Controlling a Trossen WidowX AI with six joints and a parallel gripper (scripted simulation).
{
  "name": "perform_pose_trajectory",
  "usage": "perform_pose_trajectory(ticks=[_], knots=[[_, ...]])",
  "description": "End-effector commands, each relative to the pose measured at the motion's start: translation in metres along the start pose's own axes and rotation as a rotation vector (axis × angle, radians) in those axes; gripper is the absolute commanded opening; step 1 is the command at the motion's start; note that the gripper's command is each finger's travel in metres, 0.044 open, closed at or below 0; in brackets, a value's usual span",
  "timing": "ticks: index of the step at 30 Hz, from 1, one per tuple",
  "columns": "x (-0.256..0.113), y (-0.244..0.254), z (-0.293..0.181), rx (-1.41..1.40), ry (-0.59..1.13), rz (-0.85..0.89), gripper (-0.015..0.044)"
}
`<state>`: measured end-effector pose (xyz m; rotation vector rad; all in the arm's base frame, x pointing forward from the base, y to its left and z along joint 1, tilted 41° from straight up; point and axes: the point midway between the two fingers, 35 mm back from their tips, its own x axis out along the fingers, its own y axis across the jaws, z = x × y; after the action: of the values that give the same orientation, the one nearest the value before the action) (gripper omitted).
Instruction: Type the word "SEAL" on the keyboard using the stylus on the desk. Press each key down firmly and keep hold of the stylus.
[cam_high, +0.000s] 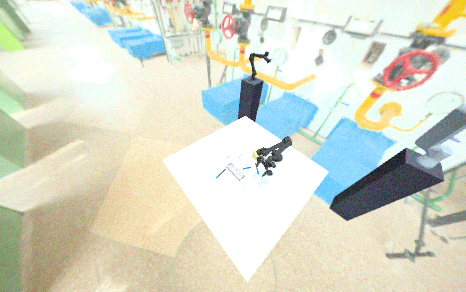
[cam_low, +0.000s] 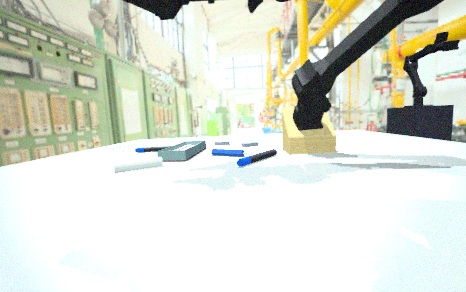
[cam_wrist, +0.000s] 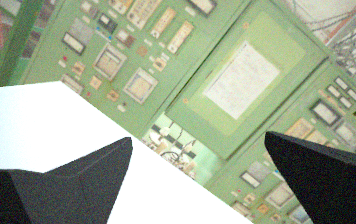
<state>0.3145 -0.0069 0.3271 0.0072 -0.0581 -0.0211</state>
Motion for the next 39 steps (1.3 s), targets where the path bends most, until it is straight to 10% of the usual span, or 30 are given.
perform_pose_trajectory(ticks=[1,17,26,39], knots=[[0.002,0.000,-0.002,-0.001,0.011,0.002,0.0414],[0.049,0.004,-0.218,0.182,1.039,0.299,0.0000],[0.017,0.012,-0.299,0.587,1.508,0.463,0.0000],[0.015,0.012,-0.303,0.626,1.536,0.471,0.0000]])
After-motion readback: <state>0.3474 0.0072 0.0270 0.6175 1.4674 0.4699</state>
